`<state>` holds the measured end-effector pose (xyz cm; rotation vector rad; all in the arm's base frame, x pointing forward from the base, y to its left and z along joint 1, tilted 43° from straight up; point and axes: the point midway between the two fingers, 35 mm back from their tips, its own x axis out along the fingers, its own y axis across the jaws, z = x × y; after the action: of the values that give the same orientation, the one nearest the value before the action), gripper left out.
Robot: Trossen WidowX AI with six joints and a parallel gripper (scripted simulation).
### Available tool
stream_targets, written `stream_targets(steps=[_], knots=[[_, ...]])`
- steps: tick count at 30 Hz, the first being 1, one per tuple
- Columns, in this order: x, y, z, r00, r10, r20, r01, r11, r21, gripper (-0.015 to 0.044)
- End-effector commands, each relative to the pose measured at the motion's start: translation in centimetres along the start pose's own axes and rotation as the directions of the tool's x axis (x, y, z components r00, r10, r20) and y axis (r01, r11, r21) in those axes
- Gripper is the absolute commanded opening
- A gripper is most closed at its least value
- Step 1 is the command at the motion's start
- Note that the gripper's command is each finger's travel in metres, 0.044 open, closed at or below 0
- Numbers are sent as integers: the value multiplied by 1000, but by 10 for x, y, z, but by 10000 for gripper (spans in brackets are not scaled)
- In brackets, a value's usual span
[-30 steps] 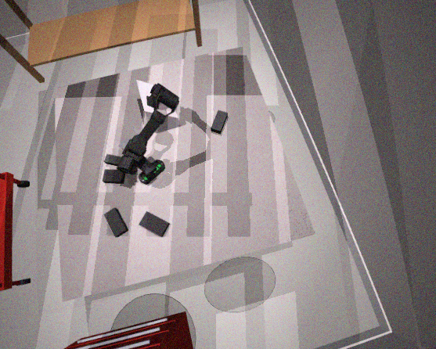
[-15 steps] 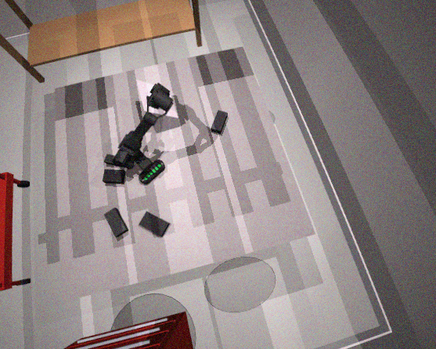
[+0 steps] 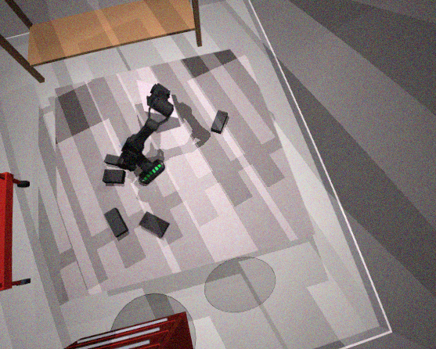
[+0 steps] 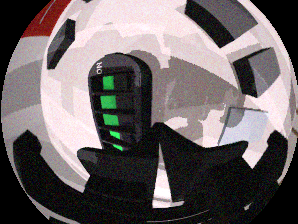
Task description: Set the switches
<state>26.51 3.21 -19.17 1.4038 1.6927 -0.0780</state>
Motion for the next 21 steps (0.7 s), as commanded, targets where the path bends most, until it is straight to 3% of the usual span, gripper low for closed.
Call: stream_targets(steps=[1,21], knots=[[7,-2,-2,1000,4,-7,-4,1000,7,0],[18,0,-3,1000,5,-8,-4,1000,7,0]])
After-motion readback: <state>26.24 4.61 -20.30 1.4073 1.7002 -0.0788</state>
